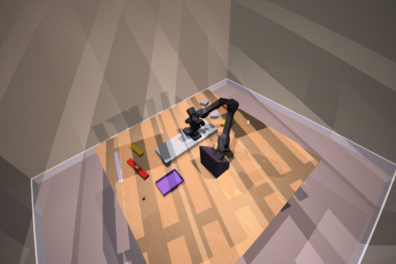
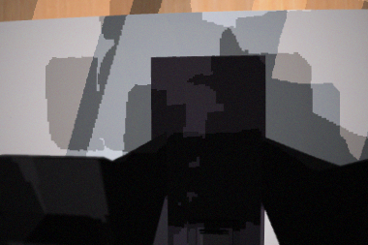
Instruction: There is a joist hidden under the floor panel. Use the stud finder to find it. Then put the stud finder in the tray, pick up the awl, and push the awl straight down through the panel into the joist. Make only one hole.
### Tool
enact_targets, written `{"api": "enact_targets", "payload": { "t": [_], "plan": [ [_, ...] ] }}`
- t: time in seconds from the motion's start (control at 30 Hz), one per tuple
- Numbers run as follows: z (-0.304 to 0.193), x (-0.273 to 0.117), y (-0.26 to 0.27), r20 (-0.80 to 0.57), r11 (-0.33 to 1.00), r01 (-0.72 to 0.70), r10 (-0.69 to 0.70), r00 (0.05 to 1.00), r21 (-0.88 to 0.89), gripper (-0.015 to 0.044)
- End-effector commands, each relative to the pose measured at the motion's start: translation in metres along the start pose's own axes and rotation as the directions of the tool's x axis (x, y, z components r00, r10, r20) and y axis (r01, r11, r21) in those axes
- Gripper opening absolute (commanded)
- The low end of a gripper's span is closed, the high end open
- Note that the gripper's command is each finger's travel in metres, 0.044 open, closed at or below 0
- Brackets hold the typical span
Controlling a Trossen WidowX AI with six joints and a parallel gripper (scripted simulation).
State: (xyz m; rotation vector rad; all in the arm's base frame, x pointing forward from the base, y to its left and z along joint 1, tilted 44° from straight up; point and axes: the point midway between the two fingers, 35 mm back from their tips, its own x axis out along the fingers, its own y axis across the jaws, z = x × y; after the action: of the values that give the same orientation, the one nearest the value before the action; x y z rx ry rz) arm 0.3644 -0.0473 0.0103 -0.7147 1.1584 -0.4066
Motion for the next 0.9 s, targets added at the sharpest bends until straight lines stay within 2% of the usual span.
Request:
{"api": "enact_targets", "payload": {
  "t": [0.0,0.87],
  "plan": [
    [-0.002,0.000,-0.014,-0.003,1.000,0.003,-0.003,1.000,-0.001,0.0000],
    [-0.001,0.000,-0.086,-0.003,1.000,0.006,-0.006,1.000,-0.001,0.0000]
  ]
}}
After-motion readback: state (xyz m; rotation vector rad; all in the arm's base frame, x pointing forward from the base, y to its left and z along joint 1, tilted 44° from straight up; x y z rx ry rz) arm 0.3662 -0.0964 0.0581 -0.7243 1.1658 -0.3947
